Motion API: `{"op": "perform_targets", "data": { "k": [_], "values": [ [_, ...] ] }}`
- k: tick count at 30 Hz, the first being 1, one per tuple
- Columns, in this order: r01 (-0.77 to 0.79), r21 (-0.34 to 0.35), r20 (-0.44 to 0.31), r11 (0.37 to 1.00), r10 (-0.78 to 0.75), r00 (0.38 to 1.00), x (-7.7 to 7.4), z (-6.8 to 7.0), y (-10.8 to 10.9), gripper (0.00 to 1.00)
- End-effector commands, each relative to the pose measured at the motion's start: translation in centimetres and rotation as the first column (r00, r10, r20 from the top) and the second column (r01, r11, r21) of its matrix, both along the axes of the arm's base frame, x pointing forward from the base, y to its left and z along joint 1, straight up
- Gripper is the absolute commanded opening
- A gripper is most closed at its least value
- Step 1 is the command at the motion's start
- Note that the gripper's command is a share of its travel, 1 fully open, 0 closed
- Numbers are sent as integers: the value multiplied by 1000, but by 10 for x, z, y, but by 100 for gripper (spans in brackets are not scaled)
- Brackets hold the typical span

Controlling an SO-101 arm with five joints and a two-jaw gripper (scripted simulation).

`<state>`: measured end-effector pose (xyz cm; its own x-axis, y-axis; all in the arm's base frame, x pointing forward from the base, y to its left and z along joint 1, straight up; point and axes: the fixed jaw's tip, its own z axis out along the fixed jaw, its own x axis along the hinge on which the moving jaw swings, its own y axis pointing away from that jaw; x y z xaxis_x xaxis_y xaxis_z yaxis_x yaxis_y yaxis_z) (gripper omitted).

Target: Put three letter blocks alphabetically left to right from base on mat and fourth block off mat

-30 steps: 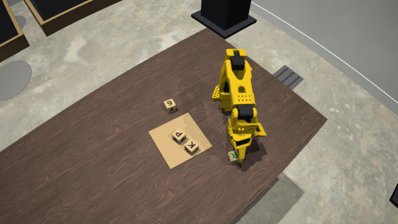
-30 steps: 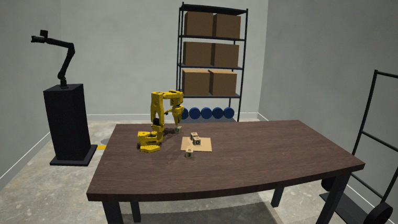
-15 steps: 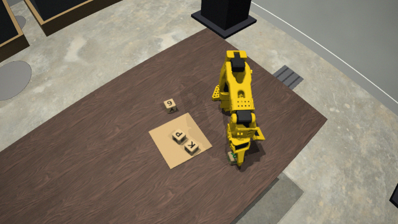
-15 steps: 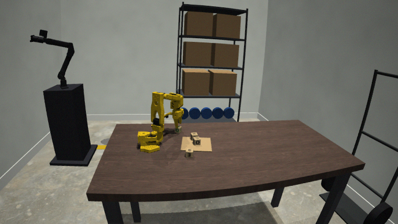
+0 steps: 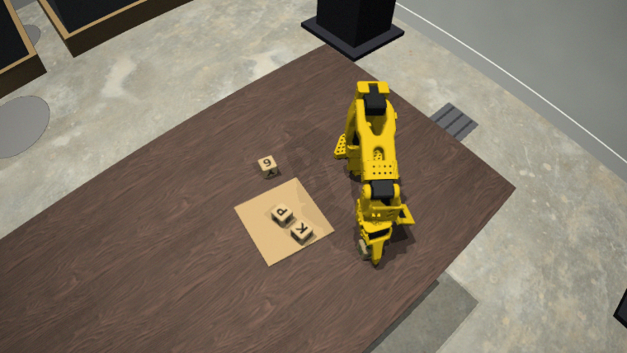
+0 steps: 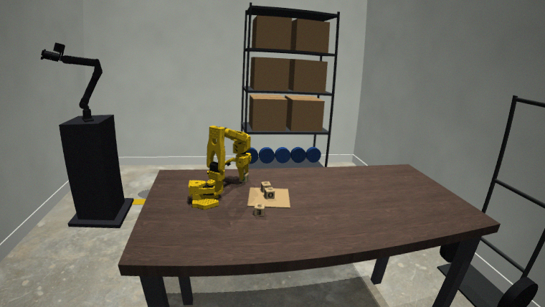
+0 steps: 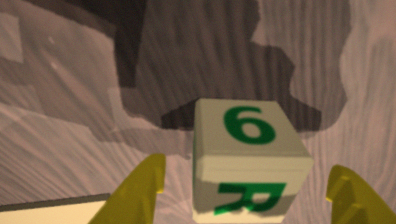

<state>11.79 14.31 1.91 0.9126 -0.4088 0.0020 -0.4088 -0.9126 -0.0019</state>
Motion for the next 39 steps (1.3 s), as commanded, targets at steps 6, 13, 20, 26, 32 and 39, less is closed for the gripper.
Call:
{"op": "perform_targets", "data": {
  "k": [6, 13, 20, 26, 32, 39],
  "values": [
    [-2, 80, 63, 997, -3, 998, 10, 12, 10, 35],
    [-2, 80, 63, 997, -3, 998, 10, 12, 10, 35],
    [-2, 80, 63, 997, -3, 998, 10, 12, 11, 32],
    [-2, 80, 63, 997, -3, 998, 11, 12, 13, 30],
    [-2, 80, 62, 997, -3, 998, 12, 12, 15, 25],
    [-2, 80, 62, 997, -3, 998, 13, 12, 18, 20]
  ]
}}
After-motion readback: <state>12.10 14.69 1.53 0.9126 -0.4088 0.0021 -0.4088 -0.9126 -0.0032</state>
